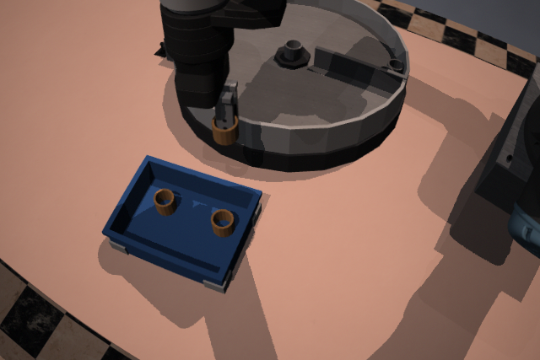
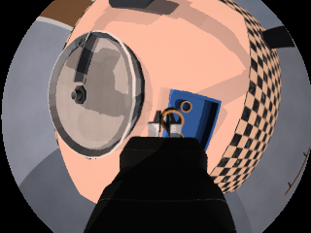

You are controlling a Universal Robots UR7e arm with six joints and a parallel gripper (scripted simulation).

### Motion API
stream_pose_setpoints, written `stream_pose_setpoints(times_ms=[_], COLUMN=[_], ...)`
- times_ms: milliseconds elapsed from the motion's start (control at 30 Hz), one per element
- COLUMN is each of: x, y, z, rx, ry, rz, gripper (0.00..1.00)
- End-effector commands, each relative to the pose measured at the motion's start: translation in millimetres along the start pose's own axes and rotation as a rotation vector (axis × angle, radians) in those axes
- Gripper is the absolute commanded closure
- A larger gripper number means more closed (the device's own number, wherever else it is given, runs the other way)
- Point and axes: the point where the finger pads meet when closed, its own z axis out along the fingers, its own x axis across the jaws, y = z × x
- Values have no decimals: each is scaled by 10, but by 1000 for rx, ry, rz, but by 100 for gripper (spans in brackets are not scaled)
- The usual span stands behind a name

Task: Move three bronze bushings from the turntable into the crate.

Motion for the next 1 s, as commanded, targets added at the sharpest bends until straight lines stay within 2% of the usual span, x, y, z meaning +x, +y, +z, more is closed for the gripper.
stream_pose_setpoints(times_ms=[0, 100, 500, 667, 967], x=[169, 425, 425, 428, 428], y=[157, 388, 388, 393, 393], z=[-5, -5, -5, 290, 290], rx=[-1, -1, -1, -1, -1], ry=[0, 0, 0, 0, 0], rz=[0, 0, 0, 0, 0], gripper=[100, 100, 100, 100, 100])
